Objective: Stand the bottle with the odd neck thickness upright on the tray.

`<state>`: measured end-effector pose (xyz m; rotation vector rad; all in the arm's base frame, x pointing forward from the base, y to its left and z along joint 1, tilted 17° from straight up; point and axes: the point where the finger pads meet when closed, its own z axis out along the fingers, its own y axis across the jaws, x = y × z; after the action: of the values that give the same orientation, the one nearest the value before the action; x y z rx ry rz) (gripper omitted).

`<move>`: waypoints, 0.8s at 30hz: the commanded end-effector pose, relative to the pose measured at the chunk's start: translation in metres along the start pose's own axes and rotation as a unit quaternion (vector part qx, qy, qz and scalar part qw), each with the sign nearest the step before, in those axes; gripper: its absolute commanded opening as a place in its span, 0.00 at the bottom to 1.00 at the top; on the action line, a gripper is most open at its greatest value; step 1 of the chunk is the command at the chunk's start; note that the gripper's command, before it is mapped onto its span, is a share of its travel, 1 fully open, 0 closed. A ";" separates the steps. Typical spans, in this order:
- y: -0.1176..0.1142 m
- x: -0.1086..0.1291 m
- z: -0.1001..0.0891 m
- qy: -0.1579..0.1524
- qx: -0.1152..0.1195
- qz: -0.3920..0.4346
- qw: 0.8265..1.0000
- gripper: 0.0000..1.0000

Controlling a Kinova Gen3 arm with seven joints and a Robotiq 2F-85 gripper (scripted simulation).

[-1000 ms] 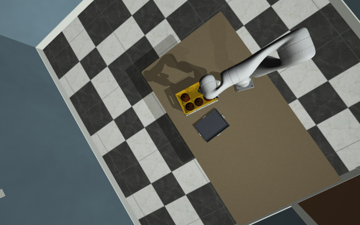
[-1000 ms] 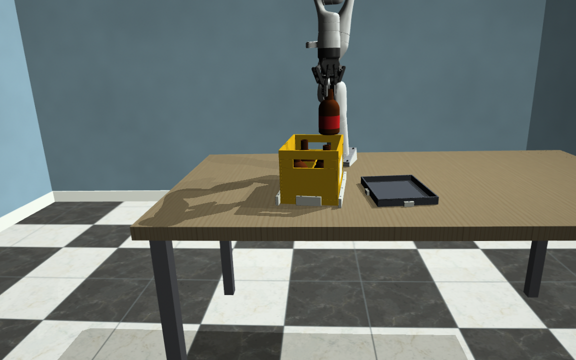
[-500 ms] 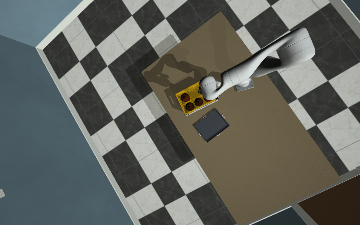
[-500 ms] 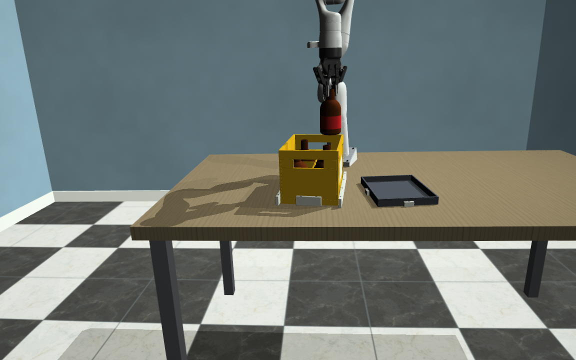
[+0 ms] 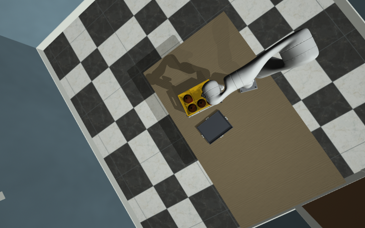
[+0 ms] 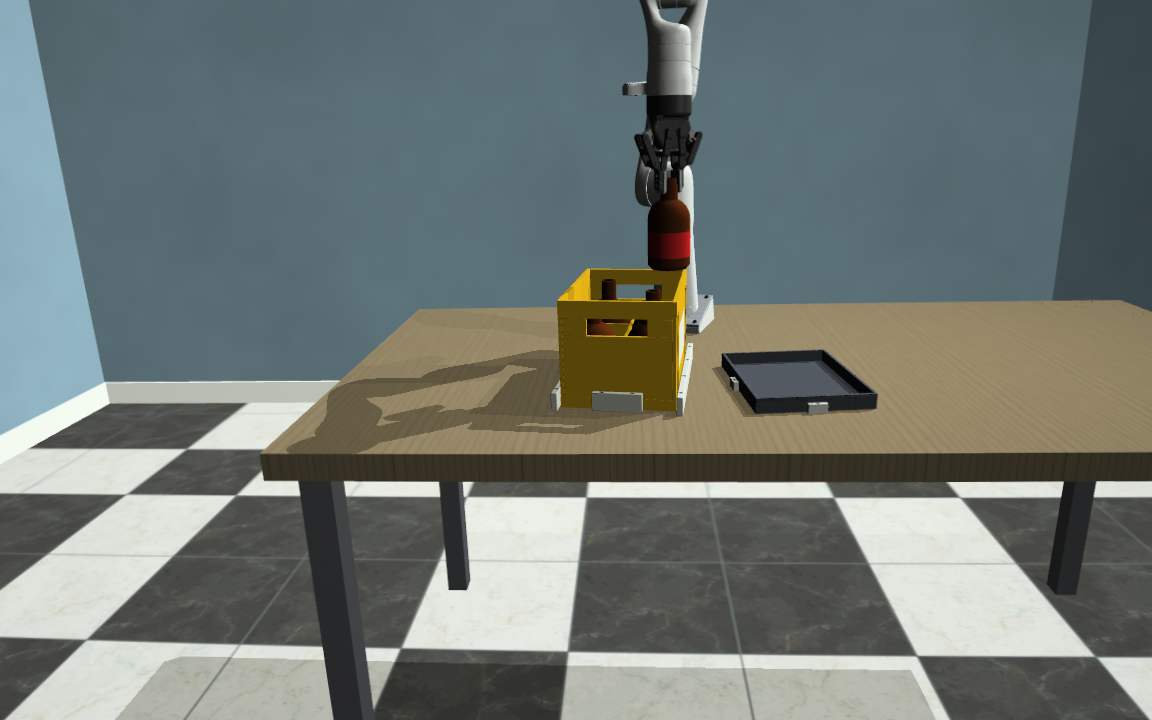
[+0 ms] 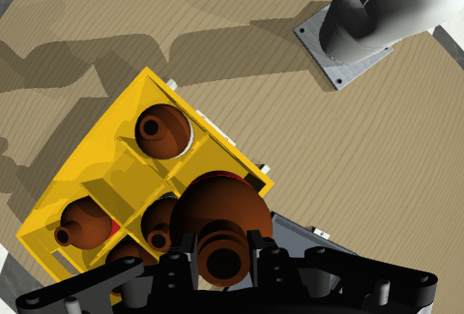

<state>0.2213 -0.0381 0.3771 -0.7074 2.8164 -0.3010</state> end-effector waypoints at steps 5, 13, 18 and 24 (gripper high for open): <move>0.005 -0.010 0.000 0.000 0.000 -0.001 1.000 0.00; 0.012 -0.025 0.000 0.000 0.000 -0.001 1.000 0.00; 0.016 -0.034 0.000 0.000 0.000 -0.001 1.000 0.00; 0.024 -0.049 0.000 0.000 0.000 -0.001 1.000 0.00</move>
<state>0.2494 0.0036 0.3791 -0.7067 2.8144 -0.3046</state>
